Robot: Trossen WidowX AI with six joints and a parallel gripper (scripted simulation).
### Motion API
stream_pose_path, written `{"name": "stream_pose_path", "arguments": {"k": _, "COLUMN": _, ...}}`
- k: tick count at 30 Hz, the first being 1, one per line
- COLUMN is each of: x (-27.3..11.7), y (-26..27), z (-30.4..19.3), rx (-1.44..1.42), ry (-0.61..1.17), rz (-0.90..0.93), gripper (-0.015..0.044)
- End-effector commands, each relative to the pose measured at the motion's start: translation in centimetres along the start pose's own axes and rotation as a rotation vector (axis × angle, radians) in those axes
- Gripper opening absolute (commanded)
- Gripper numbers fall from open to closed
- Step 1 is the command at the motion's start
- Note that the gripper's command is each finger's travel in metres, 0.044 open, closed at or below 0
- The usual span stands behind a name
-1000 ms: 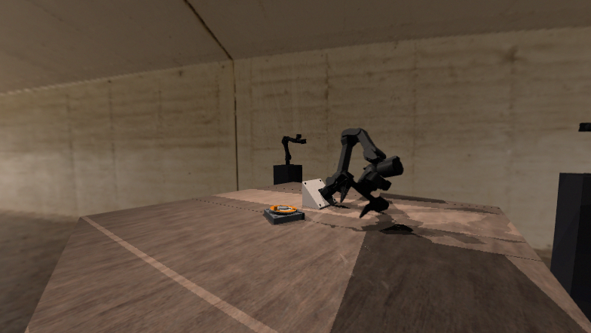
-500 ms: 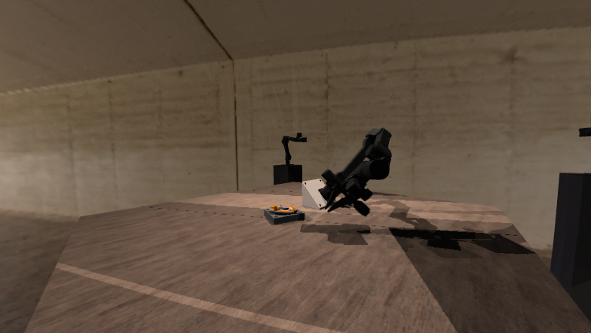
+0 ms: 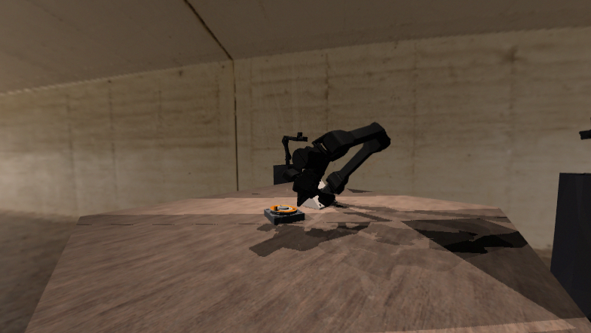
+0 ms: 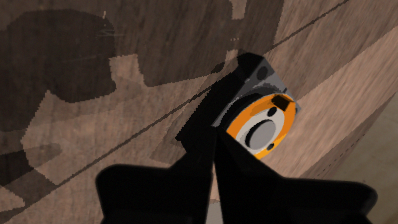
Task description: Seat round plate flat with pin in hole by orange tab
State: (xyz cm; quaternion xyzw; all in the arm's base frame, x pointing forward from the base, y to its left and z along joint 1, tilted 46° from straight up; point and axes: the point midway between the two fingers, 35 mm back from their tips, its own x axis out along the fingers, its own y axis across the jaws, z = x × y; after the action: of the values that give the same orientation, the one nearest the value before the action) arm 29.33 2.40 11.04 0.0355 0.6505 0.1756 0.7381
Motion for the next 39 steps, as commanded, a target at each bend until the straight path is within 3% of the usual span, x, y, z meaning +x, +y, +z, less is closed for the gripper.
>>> {"name": "stream_pose_path", "arguments": {"k": 1, "x": 0.6, "y": -2.6, "z": 0.2, "rx": 0.064, "ry": 0.049, "rz": 0.139, "gripper": 0.0}}
{"name": "stream_pose_path", "arguments": {"k": 7, "x": 1.4, "y": -8.2, "z": 0.3, "rx": 0.204, "ry": 0.025, "rz": 0.421, "gripper": 0.0}}
{"name": "stream_pose_path", "arguments": {"k": 11, "x": 1.6, "y": -9.9, "z": 0.3, "rx": 0.241, "ry": -0.001, "rz": 0.484, "gripper": 0.0}}
{"name": "stream_pose_path", "arguments": {"k": 39, "x": 6.1, "y": -8.2, "z": 0.7, "rx": 0.243, "ry": -0.005, "rz": 0.491, "gripper": 0.0}}
